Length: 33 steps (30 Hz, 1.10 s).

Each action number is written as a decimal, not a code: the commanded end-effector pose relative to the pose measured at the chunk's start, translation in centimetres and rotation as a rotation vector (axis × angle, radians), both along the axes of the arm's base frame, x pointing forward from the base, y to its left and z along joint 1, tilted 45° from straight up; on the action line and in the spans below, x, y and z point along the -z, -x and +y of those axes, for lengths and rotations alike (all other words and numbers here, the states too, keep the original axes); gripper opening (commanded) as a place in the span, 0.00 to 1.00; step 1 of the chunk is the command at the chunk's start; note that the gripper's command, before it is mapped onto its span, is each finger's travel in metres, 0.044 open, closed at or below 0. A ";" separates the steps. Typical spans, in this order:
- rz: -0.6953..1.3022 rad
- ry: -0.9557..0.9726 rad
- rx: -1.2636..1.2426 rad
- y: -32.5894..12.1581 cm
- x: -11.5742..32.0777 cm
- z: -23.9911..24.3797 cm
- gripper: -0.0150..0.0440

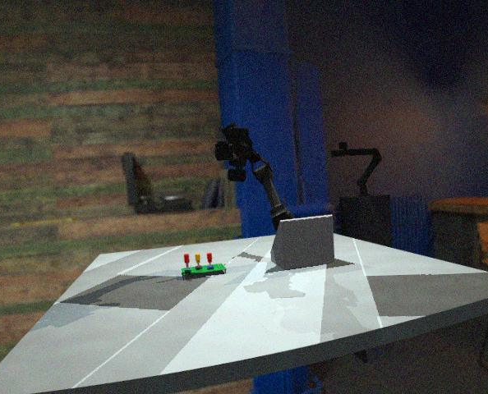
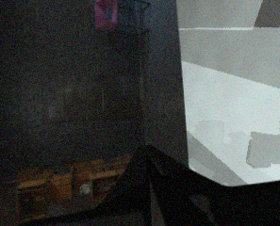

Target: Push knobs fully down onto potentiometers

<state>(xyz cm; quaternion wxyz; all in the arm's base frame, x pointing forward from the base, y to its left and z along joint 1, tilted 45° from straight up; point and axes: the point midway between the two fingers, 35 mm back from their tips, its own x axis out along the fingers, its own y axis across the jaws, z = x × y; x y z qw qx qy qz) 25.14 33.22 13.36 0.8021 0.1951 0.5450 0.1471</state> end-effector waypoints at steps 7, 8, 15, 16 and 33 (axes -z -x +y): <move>0.036 0.199 0.144 -3.6 3.0 -4.7 0.25; 0.042 0.226 0.163 -3.9 3.4 -5.4 0.25; 0.089 0.422 0.289 -6.2 5.7 -10.3 0.25; 0.097 0.450 0.305 -6.4 5.9 -11.0 0.25; 0.258 0.949 0.517 -8.6 8.6 -23.7 0.25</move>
